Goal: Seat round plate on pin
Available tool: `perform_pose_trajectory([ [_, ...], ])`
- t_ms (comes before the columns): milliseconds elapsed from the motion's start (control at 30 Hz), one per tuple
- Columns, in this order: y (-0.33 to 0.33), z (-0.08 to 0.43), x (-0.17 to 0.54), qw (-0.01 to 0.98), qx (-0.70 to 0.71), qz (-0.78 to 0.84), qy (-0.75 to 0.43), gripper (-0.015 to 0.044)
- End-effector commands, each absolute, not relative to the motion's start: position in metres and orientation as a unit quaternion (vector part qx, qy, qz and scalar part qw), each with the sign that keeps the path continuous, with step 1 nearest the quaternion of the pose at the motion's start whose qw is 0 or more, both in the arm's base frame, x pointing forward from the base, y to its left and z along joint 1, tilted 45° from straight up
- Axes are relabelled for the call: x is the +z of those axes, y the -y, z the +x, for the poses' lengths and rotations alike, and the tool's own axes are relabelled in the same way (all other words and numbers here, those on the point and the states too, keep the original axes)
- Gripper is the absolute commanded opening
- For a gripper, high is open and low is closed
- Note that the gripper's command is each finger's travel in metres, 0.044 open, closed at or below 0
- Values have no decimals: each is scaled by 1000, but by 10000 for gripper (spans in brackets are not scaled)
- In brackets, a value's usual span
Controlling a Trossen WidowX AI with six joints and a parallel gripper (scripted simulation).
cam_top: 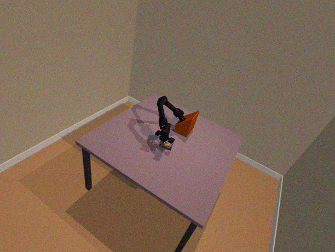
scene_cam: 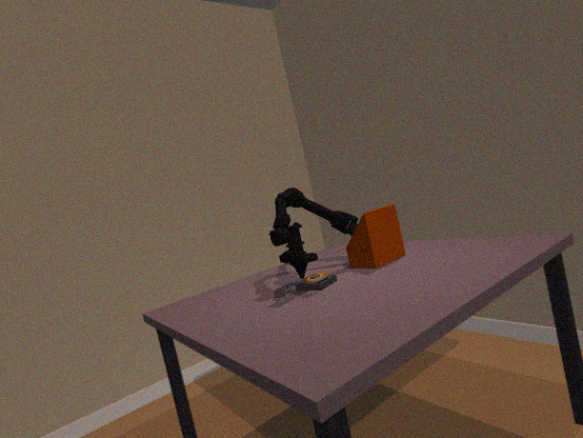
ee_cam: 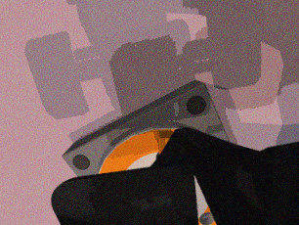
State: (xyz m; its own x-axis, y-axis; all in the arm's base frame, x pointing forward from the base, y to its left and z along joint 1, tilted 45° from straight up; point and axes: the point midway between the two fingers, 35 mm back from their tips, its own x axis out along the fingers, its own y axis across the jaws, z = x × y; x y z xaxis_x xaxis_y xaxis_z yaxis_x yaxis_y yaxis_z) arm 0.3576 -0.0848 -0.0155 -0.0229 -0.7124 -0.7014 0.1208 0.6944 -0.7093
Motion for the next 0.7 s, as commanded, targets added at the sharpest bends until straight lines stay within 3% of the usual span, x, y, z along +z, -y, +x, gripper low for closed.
perform_pose_trajectory([
  [0, 84, 355, -23, 655, -313, -228, -649, 0],
  [667, 82, 356, -25, 655, -313, -228, -649, 0],
])
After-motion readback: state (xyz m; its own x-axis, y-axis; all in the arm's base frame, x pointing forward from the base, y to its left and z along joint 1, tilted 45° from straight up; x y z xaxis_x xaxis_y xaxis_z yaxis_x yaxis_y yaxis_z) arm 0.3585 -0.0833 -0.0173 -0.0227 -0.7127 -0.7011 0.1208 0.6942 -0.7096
